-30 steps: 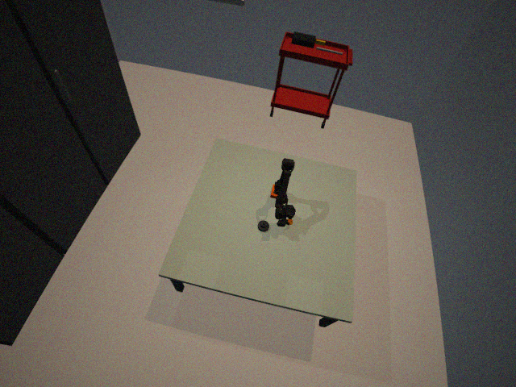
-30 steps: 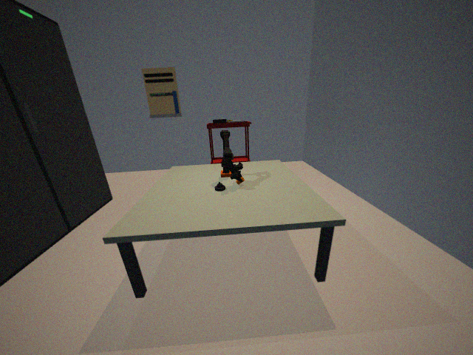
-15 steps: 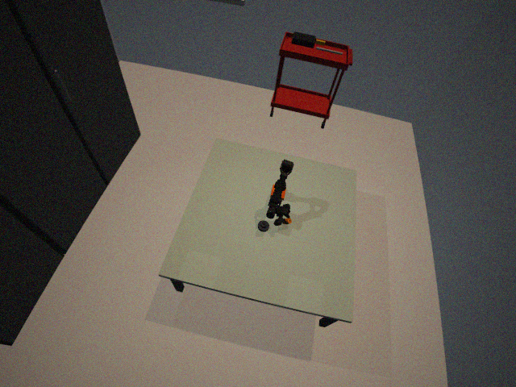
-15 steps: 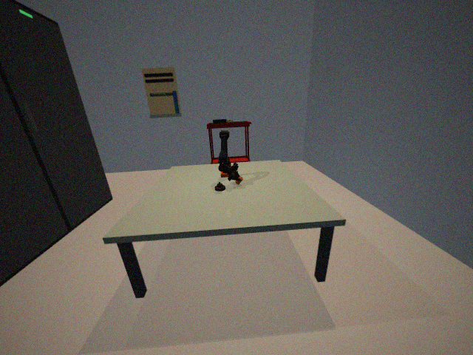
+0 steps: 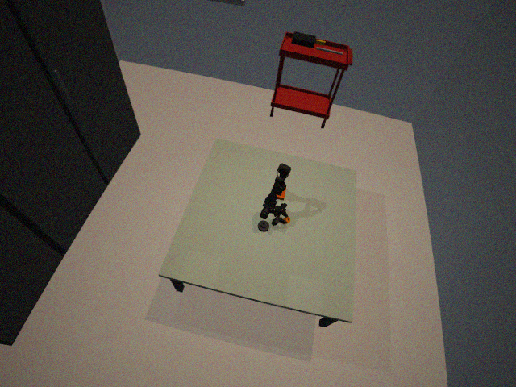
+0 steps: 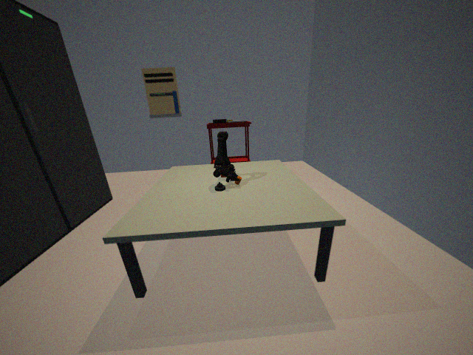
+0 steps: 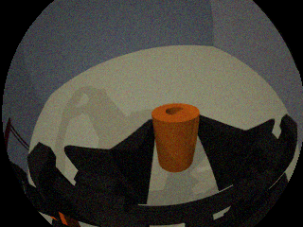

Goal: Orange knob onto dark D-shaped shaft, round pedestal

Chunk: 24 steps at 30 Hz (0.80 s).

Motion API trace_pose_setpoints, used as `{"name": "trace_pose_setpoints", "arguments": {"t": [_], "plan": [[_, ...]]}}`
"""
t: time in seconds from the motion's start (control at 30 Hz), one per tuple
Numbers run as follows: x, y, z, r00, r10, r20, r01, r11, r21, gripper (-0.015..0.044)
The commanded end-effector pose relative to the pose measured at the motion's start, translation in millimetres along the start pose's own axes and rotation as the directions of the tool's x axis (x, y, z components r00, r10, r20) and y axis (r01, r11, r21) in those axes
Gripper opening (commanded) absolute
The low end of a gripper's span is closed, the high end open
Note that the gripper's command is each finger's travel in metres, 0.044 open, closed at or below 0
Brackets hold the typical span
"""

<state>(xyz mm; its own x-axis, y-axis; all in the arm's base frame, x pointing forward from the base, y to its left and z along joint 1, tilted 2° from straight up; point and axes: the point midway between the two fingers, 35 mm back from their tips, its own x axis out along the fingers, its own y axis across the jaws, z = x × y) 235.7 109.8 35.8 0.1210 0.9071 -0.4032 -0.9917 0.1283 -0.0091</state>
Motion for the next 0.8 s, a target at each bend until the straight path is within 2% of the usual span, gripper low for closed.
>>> {"name": "trace_pose_setpoints", "arguments": {"t": [0.0, 0.4, 0.5, 0.77], "plan": [[-1.4, 0.1, 0.2, 1.000, -0.001, -0.024, 0.001, 1.000, -0.006, 0.0181], [-9.9, 0.1, -2.9, 1.000, -0.001, -0.029, 0.001, 1.000, -0.006, 0.0181], [-7.0, 1.7, -2.7, 1.000, 0.001, -0.028, -0.001, 1.000, 0.003, 0.0260], [-7.0, 1.7, -2.7, 1.000, 0.001, -0.028, -0.001, 1.000, 0.003, 0.0260]]}}
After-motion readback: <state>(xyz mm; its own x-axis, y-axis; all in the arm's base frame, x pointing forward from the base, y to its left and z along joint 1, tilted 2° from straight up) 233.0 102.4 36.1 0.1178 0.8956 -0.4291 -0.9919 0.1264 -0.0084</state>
